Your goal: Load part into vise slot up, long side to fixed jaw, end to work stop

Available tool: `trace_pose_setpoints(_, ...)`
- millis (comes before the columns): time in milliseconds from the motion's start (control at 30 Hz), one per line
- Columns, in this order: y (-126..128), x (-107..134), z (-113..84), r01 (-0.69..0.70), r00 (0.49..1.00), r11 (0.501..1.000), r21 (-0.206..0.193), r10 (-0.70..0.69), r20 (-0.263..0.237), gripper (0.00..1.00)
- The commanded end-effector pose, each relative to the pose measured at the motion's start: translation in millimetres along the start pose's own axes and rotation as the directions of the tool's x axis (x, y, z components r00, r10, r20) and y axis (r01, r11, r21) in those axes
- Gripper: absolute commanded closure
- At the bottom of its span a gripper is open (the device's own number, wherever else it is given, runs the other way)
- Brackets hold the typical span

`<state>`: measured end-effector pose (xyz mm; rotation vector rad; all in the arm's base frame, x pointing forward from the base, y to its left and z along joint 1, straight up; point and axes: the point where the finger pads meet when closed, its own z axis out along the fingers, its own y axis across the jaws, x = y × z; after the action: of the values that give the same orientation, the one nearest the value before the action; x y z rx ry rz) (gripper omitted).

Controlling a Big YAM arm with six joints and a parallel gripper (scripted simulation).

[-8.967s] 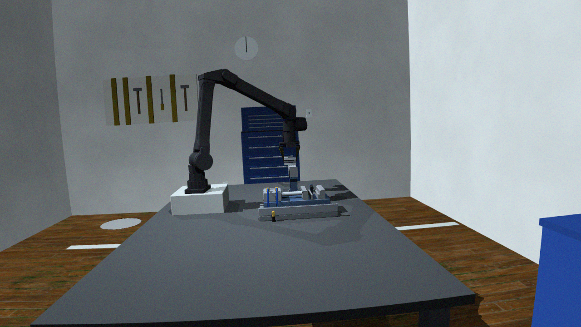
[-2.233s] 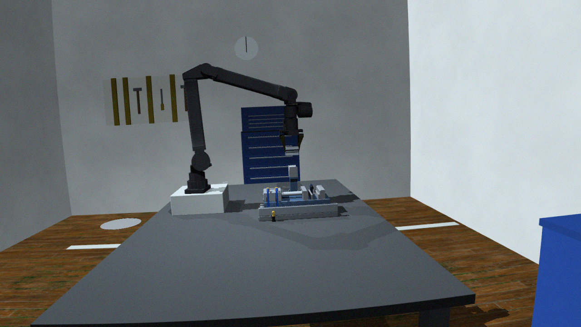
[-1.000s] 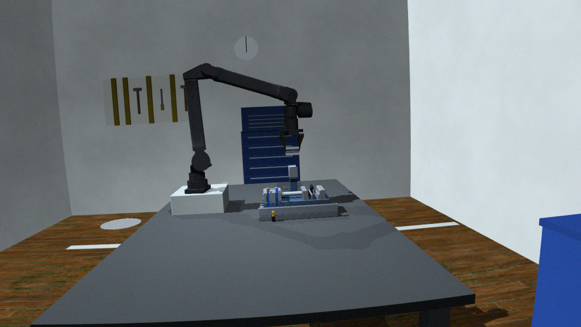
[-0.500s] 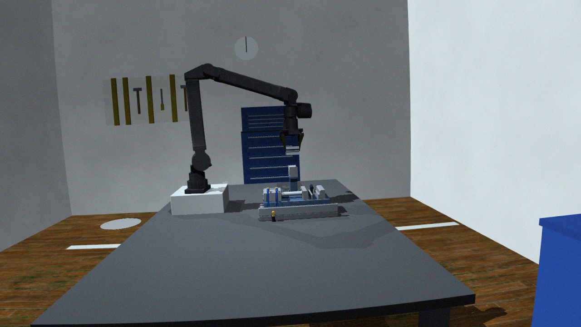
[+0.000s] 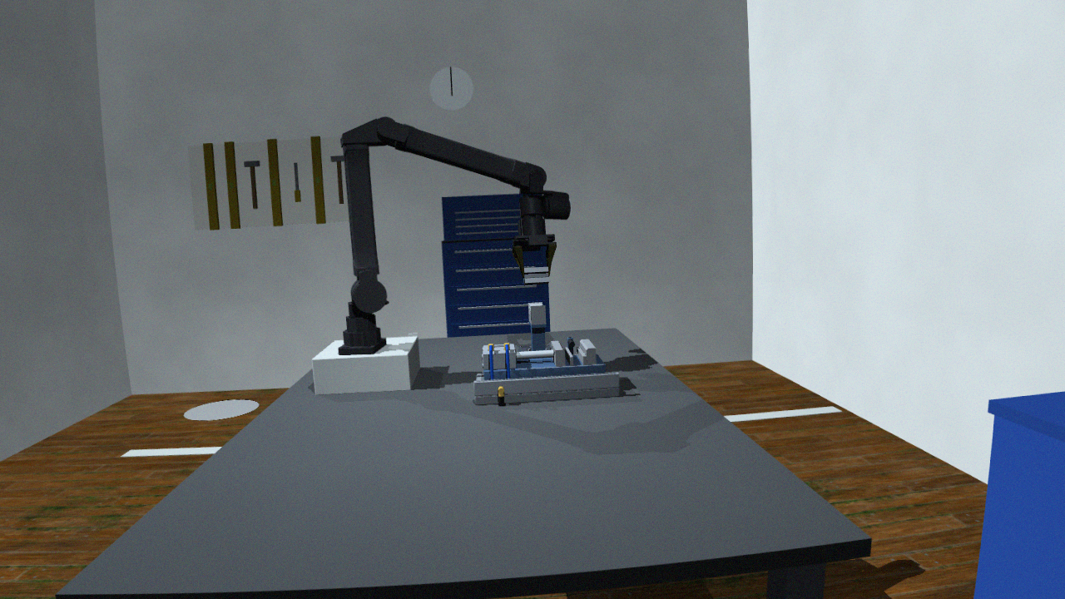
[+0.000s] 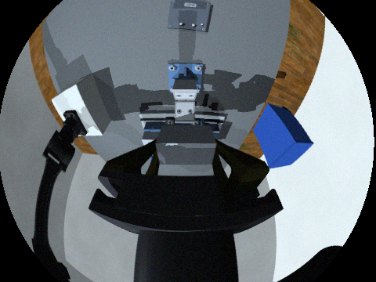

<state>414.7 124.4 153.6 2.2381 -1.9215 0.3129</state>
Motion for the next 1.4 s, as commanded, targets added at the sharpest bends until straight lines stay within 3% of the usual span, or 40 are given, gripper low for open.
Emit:
trace_pose_setpoints(0, -15.3, -8.4, -17.6, -0.013, 1.0, 0.999, 0.03, 0.014, -0.018, 1.0)
trace_pose_setpoints(167, -15.0, -8.9, -17.2, -0.013, 0.997, 0.999, 0.03, 0.015, -0.077, 1.0)
trace_pose_setpoints(233, -15.0, -8.9, -17.2, -0.013, 0.997, 0.999, 0.03, 0.015, -0.077, 1.0)
trace_pose_setpoints(733, -14.2, -10.4, -16.0, -0.012, 0.968, 0.999, 0.03, 0.019, -0.252, 1.0)
trace_pose_setpoints(1367, -13.2, -11.4, -14.6, -0.01, 0.919, 1.0, 0.029, 0.02, -0.393, 1.0)
